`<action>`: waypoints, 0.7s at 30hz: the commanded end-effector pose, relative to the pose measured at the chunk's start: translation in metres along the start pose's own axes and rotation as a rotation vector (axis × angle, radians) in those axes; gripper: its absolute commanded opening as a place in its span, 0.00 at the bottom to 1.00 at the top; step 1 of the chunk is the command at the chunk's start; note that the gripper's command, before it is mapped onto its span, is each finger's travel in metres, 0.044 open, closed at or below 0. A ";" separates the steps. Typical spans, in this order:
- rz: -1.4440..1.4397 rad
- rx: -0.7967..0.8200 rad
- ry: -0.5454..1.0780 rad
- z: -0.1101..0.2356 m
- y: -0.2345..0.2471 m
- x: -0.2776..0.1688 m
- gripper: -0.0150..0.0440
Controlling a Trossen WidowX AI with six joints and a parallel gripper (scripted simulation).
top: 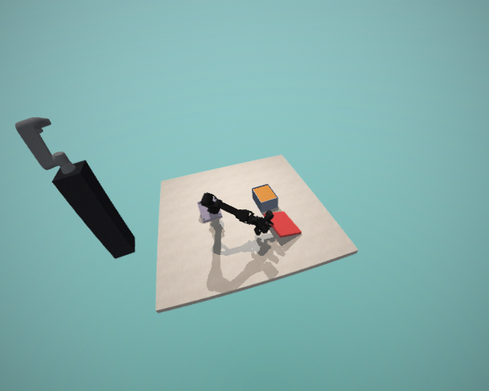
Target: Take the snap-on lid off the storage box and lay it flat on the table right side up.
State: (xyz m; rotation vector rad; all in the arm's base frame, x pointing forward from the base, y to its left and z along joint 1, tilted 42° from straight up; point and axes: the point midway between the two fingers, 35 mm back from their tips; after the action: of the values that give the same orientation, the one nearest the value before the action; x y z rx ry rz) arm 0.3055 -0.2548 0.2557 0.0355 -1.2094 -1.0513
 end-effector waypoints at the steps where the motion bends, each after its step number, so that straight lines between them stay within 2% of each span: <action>1: -0.010 -0.033 0.030 -0.009 -0.013 -0.009 0.25; 8: -0.010 -0.033 0.030 -0.009 -0.013 -0.009 0.25; 18: -0.010 -0.033 0.029 -0.001 -0.002 0.001 0.70; 20: -0.010 -0.033 0.029 -0.001 -0.002 0.001 0.72; 21: -0.010 -0.033 0.030 0.000 -0.003 0.000 0.76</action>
State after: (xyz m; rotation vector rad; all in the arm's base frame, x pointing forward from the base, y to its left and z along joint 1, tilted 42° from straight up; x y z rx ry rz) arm 0.3042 -0.2558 0.2541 0.0304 -1.1686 -1.0699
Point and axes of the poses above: the point midway between the two fingers, 35 mm back from their tips, its own z axis back along the fingers, its own y axis across the jaws, x = y × z, and after that the axes turned 4 degrees about z, right-handed
